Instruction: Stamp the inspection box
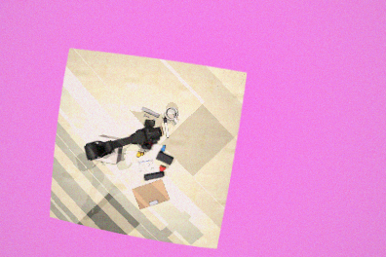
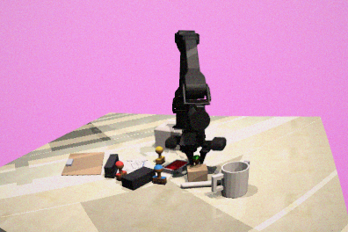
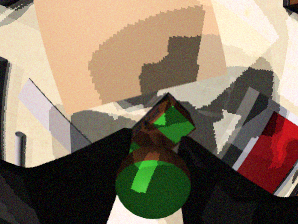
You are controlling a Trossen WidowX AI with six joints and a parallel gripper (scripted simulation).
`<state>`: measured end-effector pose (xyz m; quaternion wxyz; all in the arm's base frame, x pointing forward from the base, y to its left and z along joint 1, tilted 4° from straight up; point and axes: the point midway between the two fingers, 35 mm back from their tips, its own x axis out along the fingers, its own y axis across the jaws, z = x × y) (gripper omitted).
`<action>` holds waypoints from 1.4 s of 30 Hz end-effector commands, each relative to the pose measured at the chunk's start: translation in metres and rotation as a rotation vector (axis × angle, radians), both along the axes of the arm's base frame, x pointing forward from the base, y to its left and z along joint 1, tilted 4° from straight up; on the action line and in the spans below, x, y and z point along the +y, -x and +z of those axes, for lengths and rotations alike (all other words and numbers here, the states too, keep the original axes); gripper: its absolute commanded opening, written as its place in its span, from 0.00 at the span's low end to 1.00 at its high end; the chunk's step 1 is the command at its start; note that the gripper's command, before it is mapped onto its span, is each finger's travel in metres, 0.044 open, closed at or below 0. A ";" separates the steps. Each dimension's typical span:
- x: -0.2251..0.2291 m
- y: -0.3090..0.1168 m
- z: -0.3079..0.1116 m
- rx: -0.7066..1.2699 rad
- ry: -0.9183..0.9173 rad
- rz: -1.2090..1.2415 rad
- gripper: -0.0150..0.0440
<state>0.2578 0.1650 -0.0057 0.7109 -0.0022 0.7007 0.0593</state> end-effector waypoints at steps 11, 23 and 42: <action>0.000 -0.001 0.007 -0.001 0.000 0.000 0.25; 0.000 -0.002 0.012 -0.001 0.000 0.000 0.25; -0.001 -0.002 0.021 -0.001 0.000 0.000 0.25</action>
